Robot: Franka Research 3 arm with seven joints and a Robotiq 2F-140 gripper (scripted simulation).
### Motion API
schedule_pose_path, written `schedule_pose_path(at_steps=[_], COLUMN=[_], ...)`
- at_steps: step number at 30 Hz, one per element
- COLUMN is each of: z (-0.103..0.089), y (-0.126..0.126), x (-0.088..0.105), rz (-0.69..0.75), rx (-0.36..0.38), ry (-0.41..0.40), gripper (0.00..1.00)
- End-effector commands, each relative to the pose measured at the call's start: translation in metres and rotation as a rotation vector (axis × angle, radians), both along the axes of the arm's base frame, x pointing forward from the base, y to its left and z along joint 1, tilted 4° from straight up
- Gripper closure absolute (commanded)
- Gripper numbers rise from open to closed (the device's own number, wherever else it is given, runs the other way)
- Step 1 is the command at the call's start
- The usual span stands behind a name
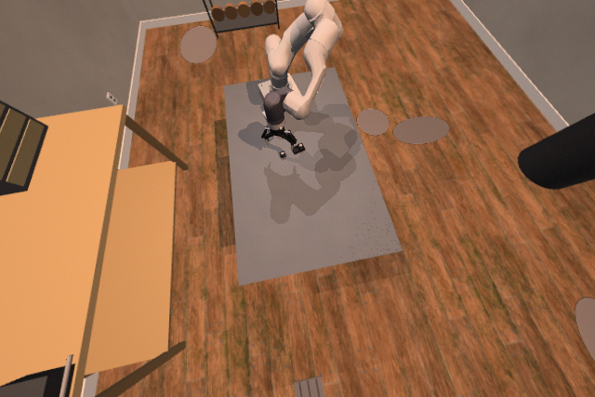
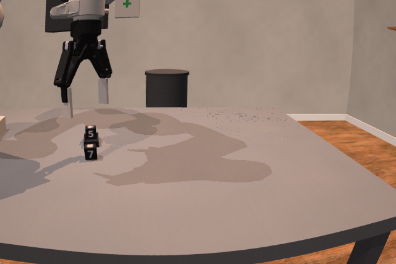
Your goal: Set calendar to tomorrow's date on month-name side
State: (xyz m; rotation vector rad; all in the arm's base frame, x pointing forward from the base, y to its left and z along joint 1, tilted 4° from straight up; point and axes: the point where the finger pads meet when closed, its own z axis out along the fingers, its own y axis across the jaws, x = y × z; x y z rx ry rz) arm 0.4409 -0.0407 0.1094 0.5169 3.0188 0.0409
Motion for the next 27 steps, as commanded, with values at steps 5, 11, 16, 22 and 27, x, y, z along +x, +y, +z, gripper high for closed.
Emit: schedule_pose_path(at_steps=[5,11,16,22,27], z=[-0.0017,-0.0026,-0.0033,-0.0042,-0.0054], y=[0.0038,0.0038,0.0038,0.0038,0.0038], x=[-0.0012,-0.0012,-0.0013,-0.0013,-0.0013], rz=[-0.243,-0.35,-0.426,-0.517,-0.619], rx=[0.025,0.034,0.04,0.047,0.055], ry=[0.015,0.017,0.018,0.019,0.021], gripper=[0.0,0.0,0.0,0.0,0.0])
